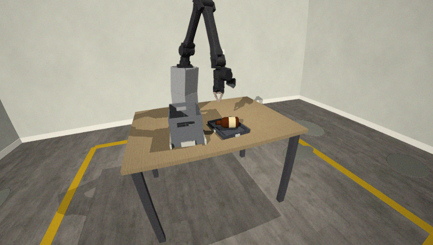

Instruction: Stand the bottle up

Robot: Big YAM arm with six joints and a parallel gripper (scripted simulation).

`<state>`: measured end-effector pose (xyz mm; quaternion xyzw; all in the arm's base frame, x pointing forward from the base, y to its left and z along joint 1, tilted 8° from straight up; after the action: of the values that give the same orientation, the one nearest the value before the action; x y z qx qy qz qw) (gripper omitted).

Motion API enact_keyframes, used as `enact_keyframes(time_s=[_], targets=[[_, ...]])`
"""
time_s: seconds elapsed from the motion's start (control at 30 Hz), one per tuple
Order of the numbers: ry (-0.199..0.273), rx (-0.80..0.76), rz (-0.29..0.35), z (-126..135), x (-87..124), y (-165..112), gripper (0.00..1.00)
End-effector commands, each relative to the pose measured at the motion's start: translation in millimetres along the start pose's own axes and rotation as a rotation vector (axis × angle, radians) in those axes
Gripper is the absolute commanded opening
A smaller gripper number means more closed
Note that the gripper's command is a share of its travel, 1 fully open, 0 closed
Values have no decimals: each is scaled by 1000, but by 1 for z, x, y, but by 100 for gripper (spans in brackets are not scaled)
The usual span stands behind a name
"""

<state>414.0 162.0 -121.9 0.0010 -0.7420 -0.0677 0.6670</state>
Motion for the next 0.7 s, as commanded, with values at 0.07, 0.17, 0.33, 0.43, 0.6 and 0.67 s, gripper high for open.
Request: enact_keyframes(time_s=[0.07,0.17,0.33,0.43,0.6,0.67], targets=[[-23,19,-12,-7,6,6,0],[-23,19,-12,-7,6,6,0],[-23,19,-12,-7,6,6,0],[-23,19,-12,-7,6,6,0],[-23,18,-12,-7,6,6,61],[-23,18,-12,-7,6,6,61]])
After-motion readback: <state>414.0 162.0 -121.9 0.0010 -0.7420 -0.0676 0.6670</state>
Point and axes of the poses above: the point where the finger pads meet when closed, its own x axis back along the fingers, its own z axis across the jaws, y = z × x, the point moved 1 cm from there along x, back along the fingers, and after that the axes turned 12 degrees about x, right-handed, at the moved point
